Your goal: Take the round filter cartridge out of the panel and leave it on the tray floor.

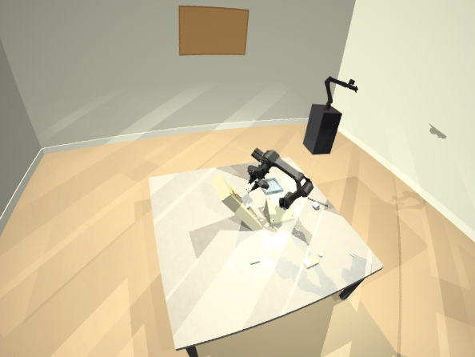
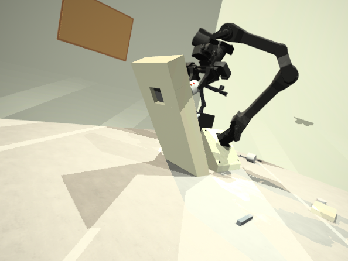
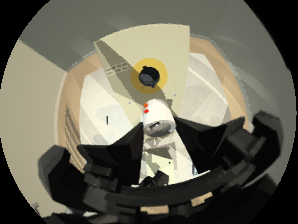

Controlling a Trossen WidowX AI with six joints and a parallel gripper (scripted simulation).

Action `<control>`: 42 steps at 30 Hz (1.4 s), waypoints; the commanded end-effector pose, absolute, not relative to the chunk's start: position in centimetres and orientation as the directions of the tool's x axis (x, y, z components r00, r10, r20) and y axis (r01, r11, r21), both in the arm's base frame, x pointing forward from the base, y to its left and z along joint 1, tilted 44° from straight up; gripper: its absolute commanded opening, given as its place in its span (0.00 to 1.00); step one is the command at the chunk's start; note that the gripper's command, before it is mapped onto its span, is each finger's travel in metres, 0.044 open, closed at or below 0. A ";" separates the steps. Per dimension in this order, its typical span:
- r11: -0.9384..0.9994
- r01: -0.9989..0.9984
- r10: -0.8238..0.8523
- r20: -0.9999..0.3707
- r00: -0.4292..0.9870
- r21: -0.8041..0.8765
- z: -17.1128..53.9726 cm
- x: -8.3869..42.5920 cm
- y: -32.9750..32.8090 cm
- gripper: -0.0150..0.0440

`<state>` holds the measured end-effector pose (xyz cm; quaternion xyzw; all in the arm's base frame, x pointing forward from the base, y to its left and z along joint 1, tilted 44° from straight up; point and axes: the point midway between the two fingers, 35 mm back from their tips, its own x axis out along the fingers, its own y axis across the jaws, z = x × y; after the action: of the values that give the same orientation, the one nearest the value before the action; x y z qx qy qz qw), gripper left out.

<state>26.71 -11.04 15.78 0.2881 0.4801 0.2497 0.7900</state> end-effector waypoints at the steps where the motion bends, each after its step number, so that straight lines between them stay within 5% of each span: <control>1: 0.710 -0.125 0.671 -0.612 0.419 0.693 17.1 25.9 -12.3 0.25; 22: 0.708 -0.113 0.671 -0.614 0.415 0.697 10.7 27.4 -17.0 0.25; 42: 0.611 0.635 0.399 -0.876 0.270 0.474 0.1 19.4 -25.5 0.25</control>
<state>21.11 -24.13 1.85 0.4066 0.5895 -0.0219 0.6977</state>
